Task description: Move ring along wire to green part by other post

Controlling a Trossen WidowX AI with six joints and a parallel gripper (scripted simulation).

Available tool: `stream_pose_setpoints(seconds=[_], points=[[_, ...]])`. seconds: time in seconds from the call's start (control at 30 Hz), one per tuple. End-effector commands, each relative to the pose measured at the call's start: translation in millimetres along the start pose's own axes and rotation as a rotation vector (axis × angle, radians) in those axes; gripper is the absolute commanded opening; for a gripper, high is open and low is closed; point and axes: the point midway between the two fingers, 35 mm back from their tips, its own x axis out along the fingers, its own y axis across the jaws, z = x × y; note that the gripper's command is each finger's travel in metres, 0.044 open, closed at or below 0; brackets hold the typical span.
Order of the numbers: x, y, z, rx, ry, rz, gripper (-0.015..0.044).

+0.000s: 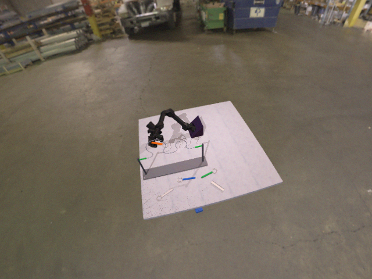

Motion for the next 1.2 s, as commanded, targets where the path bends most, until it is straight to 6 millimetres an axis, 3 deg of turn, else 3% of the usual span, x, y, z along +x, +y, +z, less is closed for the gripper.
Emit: stream_pose_setpoints(seconds=[0.0,1.17], points=[[0.4,-1.7,1.1,-0.052,-0.009,-0.024,-0.015],[0.7,-16.5,3.9,-0.427,-0.053,-0.196,-0.015]])
